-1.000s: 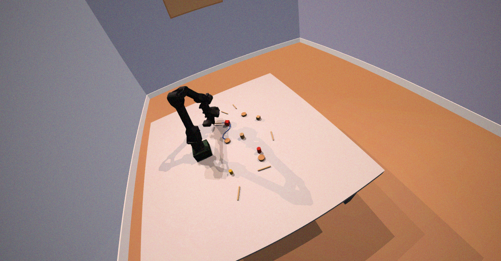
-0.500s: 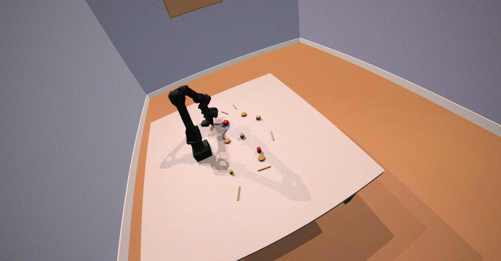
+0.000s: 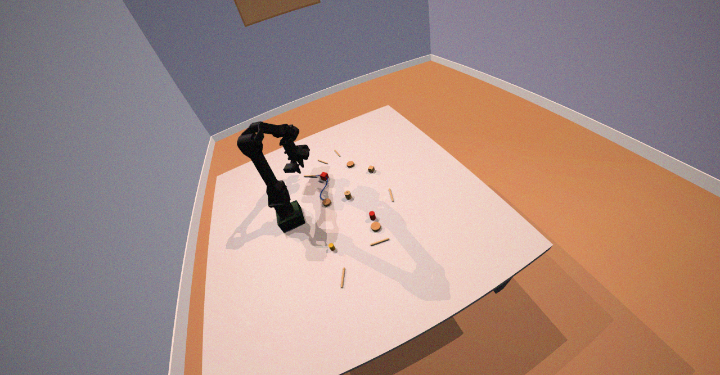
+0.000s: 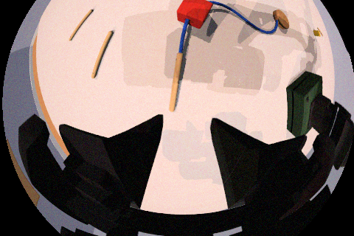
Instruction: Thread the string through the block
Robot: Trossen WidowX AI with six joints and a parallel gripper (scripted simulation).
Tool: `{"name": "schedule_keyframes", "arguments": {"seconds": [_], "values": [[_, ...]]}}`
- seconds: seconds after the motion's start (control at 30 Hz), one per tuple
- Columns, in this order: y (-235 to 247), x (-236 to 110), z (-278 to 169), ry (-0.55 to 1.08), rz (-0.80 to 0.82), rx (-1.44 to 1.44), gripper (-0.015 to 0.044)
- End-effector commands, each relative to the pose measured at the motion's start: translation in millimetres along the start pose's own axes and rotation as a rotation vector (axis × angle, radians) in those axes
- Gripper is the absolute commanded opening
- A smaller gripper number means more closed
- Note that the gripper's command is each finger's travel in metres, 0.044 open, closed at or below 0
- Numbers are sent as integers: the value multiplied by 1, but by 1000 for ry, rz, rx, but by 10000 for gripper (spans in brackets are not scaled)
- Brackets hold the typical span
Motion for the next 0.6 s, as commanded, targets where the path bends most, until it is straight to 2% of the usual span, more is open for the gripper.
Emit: {"name": "schedule_keyframes", "arguments": {"seconds": [0.0,0.1,0.3,0.4,0.57], "values": [[-3,-18,0,0,-4,-2,210],[-3,-18,0,0,-4,-2,210],[1,-18,0,-1,17,0,368],[0,-35,0,-1,12,0,440],[0,-43,0,-1,10,0,440]]}}
Point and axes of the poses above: the point midway between the two fingers, 35 mm back from their tips, its own x axis out along the fingers, its own y axis across the jaws, z = x × y, the point moved 1 cm from there along -x, back along the fingers, and after that the axes turned 8 degrees about -x, right-handed, at the moved point
